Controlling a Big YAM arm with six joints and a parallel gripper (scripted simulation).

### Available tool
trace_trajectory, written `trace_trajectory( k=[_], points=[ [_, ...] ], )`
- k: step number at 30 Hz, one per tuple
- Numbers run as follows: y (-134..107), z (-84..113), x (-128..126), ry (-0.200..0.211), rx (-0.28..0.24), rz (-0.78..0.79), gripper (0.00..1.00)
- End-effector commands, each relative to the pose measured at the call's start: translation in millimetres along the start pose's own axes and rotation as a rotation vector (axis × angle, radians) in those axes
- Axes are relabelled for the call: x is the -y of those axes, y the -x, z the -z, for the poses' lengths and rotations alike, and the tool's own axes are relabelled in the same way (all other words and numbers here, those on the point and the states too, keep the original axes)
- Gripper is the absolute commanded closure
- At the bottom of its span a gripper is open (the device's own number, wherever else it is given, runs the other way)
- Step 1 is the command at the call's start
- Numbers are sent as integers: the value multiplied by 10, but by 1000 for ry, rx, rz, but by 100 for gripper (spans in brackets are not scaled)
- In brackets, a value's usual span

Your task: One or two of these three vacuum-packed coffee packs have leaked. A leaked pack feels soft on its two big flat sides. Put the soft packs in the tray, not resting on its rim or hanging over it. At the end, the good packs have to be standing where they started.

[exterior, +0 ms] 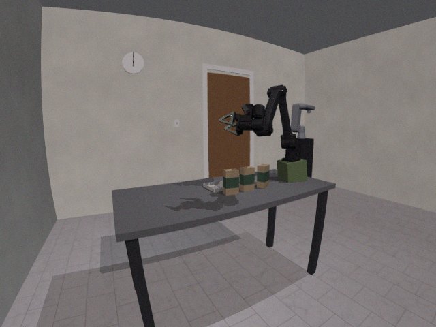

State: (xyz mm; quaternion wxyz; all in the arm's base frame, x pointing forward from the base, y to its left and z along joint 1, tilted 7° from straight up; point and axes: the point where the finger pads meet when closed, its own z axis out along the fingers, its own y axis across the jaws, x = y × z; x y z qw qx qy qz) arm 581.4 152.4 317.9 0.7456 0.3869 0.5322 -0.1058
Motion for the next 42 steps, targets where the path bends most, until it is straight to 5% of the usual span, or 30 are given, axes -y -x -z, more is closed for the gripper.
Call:
trace_trajectory(
  k=[1,17,18,23,31,34,37,42],
  points=[
    [53,-4,-26,1,3,-12,0],
    [53,-4,-26,1,3,-12,0],
    [380,-47,-229,5,28,-95,0],
    [205,-91,-22,12,4,27,0],
    [71,-217,58,157,-109,360,0],
    [71,-217,58,156,-110,344,0],
    [-80,-229,212,241,-208,547,0],
    [-199,-208,374,311,-305,688,0]
  ],
)
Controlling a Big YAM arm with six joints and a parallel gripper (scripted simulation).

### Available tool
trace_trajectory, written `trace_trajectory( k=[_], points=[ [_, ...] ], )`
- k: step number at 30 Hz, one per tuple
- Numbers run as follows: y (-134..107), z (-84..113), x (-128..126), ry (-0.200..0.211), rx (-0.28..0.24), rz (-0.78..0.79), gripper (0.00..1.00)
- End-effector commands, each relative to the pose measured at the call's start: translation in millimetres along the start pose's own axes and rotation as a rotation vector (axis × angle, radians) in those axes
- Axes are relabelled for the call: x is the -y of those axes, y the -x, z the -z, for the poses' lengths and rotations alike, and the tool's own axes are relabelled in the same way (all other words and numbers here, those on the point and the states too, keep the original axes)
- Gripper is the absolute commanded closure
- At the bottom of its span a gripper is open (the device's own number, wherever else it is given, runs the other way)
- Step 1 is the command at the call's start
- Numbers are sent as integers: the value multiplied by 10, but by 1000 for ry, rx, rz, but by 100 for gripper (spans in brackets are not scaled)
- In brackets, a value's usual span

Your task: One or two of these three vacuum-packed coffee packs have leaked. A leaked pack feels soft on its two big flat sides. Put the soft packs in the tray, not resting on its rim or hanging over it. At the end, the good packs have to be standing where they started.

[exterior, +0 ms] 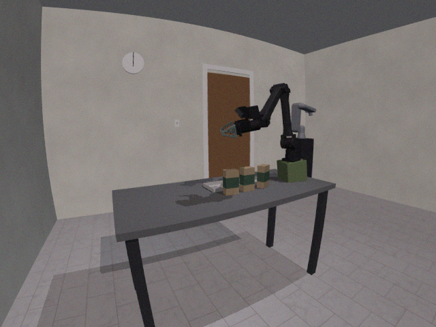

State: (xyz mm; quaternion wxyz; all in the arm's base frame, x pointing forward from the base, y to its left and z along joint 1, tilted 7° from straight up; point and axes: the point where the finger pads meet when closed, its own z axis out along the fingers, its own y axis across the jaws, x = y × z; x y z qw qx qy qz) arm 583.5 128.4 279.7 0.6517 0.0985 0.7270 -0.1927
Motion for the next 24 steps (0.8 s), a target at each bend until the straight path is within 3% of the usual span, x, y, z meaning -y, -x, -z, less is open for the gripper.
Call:
trace_trajectory(
  k=[1,2,3,6,9,10,11,12,13,15,17,18,21,24],
  points=[
    [-142,7,157,45,-107,132,0],
    [-131,4,155,45,-106,131,0],
    [-294,53,207,88,-165,195,0],
    [-595,180,322,170,-281,301,0],
    [-624,195,334,178,-292,310,0],
    [-564,221,360,221,-327,335,0],
    [-962,401,492,269,-427,407,0],
    [-968,404,494,270,-429,408,0],
    [-1136,531,584,315,-499,449,0],
    [-1296,670,677,360,-569,485,0],
    [-1550,933,844,434,-690,534,0],
    [-1584,973,869,444,-707,540,0],
    [-1911,1437,1138,553,-893,586,0],
    [-2112,1836,1351,634,-1039,602,0]
  ],
)
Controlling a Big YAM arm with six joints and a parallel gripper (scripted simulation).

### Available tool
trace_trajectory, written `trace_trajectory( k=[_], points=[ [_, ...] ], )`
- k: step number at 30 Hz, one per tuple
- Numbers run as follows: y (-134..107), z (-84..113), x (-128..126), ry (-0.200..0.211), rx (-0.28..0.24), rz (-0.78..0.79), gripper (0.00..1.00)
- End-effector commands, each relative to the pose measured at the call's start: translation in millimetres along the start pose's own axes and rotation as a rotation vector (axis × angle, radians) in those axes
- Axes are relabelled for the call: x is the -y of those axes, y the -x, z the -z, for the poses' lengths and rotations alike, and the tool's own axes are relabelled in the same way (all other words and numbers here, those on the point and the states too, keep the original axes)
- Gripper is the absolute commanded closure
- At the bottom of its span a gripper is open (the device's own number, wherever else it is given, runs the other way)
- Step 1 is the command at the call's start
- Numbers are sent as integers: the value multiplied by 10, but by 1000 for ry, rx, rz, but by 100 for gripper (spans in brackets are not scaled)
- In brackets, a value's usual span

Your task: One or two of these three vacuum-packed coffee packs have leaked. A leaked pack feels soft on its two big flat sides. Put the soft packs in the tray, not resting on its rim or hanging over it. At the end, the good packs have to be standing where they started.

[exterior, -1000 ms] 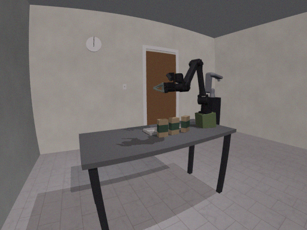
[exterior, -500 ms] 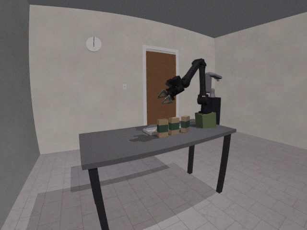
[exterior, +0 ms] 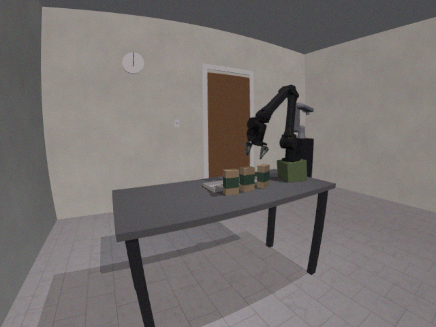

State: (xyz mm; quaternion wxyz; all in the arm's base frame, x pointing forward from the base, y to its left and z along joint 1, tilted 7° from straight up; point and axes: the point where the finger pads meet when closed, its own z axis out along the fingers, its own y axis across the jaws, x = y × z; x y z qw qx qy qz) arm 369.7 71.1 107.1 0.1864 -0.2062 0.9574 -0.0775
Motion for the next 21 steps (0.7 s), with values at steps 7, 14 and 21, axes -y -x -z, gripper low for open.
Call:
trace_trajectory(
  k=[7,14,21],
  points=[
    [-761,212,-161,144,-208,47,0],
    [-762,221,-201,164,-230,58,0],
    [-751,230,-197,162,-224,52,0]
  ],
)
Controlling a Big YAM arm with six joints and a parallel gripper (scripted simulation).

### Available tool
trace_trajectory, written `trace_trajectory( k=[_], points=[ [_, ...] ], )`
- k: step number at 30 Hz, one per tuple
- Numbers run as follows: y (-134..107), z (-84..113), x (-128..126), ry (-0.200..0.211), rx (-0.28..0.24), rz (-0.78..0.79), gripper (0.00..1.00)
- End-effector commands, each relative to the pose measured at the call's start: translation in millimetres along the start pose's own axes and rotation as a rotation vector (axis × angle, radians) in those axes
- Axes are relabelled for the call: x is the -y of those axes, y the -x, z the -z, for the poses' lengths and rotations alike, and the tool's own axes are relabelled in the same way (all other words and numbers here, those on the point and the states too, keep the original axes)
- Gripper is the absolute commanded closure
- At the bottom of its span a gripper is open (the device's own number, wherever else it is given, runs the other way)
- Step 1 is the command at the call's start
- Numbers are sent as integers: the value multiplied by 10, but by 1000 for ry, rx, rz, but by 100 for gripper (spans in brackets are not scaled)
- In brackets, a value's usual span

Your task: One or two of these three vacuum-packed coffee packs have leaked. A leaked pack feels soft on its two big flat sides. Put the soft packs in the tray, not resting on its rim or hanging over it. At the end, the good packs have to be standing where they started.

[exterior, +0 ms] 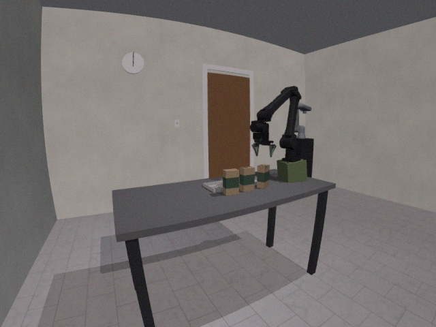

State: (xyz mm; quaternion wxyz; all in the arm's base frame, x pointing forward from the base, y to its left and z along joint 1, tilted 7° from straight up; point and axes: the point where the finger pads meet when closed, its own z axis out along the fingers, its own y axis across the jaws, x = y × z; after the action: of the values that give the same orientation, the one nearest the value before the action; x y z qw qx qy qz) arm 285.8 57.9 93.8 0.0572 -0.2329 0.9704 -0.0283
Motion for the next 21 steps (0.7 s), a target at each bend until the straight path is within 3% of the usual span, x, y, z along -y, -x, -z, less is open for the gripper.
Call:
trace_trajectory(
  k=[1,2,3,21],
  points=[
    [48,50,17,1,4,5,0],
    [48,50,17,1,4,5,0],
    [48,50,17,1,4,5,22],
    [26,-2,10,2,-1,5,22]
  ],
)
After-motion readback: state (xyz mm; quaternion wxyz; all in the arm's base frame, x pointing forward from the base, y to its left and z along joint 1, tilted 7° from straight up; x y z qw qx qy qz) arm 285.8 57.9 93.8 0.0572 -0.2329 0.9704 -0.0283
